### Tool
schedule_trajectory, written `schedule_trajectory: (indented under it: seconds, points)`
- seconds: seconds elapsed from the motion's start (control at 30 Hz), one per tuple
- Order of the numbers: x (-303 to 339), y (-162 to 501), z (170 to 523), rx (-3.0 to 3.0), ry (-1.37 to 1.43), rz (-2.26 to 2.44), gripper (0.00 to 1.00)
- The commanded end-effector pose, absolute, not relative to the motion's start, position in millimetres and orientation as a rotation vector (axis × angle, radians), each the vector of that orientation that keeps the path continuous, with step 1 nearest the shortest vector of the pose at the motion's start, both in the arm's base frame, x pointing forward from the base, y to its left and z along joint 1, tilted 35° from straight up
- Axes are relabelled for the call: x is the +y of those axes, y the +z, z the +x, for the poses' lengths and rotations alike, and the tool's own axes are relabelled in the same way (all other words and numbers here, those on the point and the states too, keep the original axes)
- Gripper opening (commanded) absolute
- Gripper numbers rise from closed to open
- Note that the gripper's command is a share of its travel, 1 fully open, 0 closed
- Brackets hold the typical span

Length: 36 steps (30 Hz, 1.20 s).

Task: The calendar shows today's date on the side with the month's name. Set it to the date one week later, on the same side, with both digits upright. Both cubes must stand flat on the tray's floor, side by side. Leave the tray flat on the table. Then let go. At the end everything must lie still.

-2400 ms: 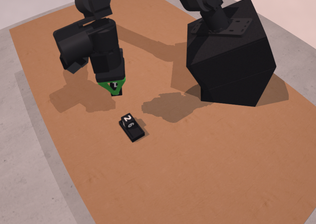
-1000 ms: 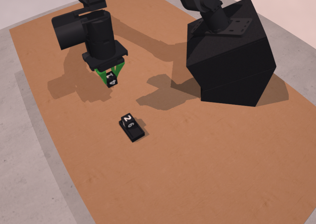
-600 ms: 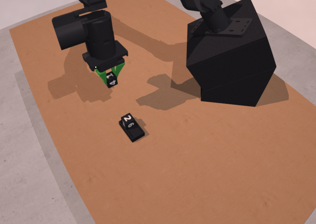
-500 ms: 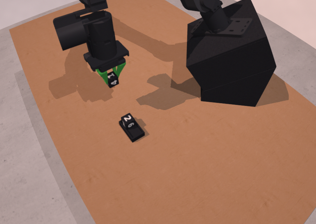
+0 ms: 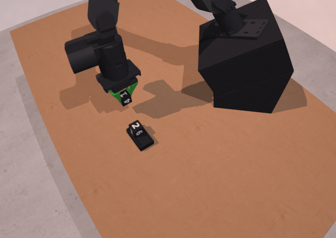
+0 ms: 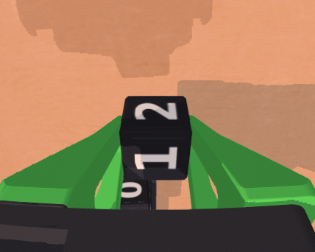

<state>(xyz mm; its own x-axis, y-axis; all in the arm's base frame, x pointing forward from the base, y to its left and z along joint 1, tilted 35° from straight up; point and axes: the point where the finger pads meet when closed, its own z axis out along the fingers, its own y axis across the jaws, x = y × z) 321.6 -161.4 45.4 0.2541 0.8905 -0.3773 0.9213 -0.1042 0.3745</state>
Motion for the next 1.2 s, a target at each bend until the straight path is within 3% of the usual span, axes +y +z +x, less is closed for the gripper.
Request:
schedule_trajectory:
  seconds: [0.0, 0.4, 1.17]
  points:
    - [-166.7, 48.2, 334.1, 1.619, -0.037, 1.952, 0.26]
    - [-186.0, 42.3, 359.3, 1.576, 0.000, 1.915, 0.26]
    - [-181.2, 26.1, 348.4, 1.612, -0.034, 1.936, 0.26]
